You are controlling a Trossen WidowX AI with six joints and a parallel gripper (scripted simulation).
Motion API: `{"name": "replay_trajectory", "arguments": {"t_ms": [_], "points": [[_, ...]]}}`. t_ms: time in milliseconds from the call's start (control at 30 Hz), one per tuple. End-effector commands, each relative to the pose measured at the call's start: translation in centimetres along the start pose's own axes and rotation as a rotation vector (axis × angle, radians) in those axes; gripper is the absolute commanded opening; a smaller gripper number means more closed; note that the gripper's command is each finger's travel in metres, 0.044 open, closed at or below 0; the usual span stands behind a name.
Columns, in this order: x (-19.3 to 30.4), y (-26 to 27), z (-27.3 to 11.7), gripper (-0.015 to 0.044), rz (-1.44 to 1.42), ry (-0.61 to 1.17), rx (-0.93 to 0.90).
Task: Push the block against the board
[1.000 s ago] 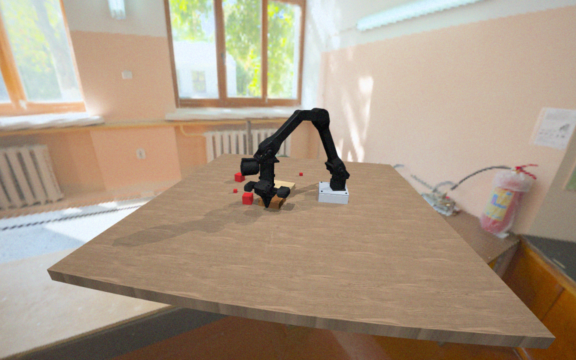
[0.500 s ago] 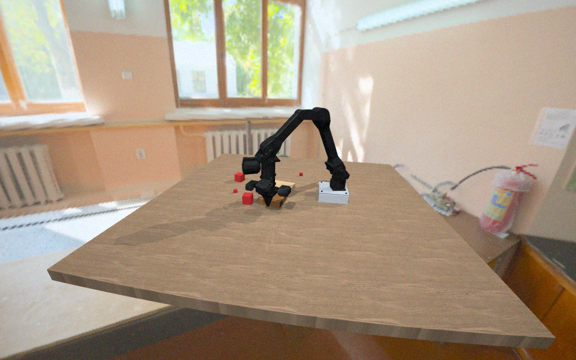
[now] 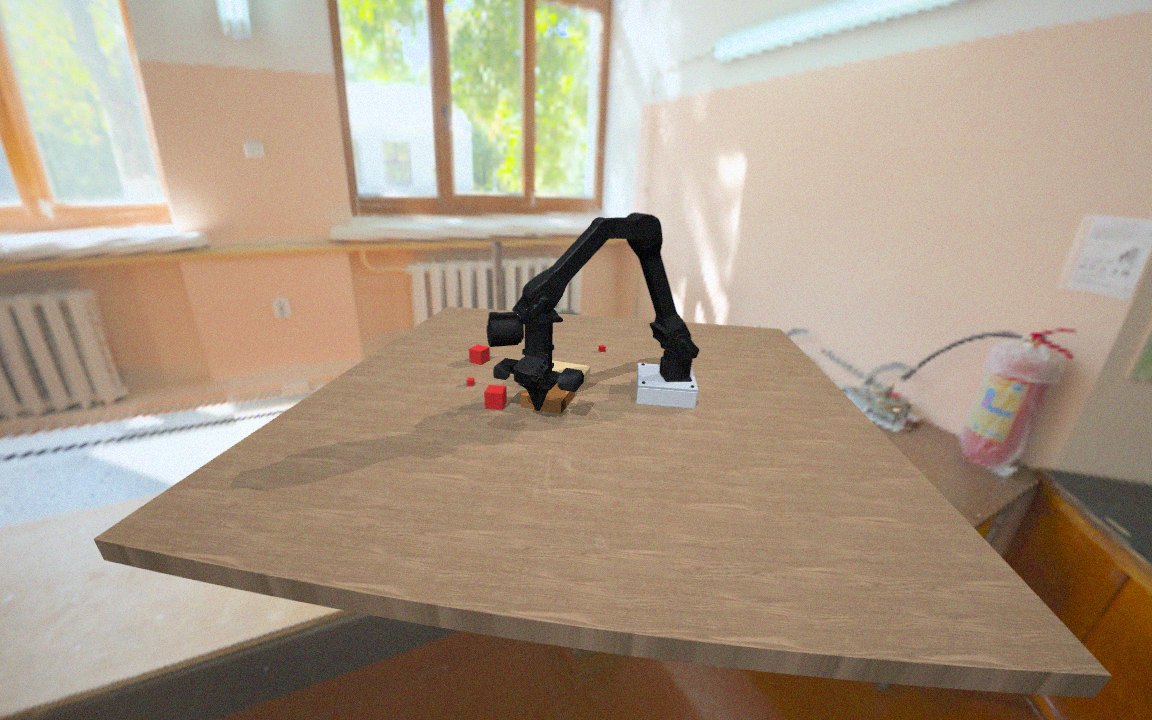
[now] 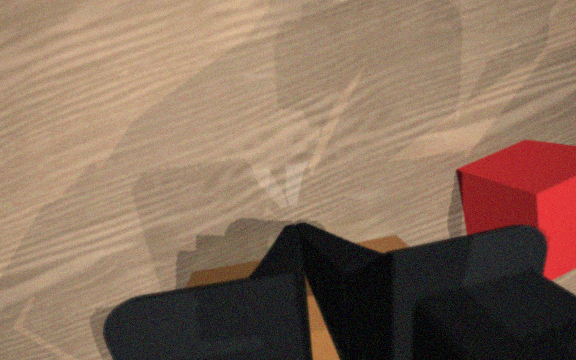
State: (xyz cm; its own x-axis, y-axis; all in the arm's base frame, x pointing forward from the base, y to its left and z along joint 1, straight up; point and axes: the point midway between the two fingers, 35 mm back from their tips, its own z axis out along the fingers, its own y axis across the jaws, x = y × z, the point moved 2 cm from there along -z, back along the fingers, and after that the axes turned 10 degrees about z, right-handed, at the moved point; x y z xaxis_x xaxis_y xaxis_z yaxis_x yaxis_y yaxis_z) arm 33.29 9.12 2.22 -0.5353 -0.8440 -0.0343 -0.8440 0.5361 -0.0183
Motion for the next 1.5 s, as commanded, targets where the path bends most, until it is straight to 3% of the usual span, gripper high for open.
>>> {"name": "replay_trajectory", "arguments": {"t_ms": [0,533,1467], "points": [[0.7,-0.1,0.2,0.0000,0.001,0.010,-0.001],[1.6,-0.2,0.2,0.0000,0.001,0.011,0.000],[-2.8,0.5,0.2,0.0000,0.001,0.007,-0.001]]}}
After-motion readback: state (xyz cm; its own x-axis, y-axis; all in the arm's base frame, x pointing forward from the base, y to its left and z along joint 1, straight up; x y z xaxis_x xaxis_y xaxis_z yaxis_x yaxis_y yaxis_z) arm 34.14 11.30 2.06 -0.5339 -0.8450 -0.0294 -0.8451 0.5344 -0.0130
